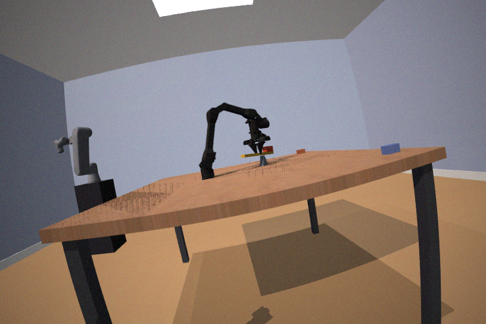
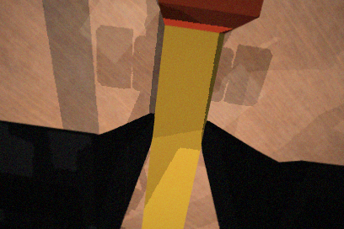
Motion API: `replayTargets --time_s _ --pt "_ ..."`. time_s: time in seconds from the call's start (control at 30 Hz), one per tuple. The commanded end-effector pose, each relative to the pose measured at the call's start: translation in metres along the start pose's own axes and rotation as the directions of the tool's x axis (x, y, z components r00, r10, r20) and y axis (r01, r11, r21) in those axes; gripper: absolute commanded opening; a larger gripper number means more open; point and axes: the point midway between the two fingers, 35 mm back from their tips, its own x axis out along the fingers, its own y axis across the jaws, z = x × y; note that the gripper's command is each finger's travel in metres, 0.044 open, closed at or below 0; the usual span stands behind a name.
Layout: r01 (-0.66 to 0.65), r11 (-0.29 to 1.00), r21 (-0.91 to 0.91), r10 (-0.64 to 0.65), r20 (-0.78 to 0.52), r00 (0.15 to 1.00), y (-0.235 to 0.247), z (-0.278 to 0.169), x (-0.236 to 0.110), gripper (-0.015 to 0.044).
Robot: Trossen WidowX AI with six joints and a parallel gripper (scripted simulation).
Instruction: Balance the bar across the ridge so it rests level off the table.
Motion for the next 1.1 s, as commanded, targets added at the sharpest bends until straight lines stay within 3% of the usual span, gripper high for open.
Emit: replayTargets --time_s 0.0,1.07 --pt "0.002 1.0 -0.004 -0.002 0.002 1.0 -0.0003 0.0003 0.0006 0.0" --pt "0.002 1.0 -0.004 -0.002 0.002 1.0 -0.0002 0.0004 0.0033 0.0"
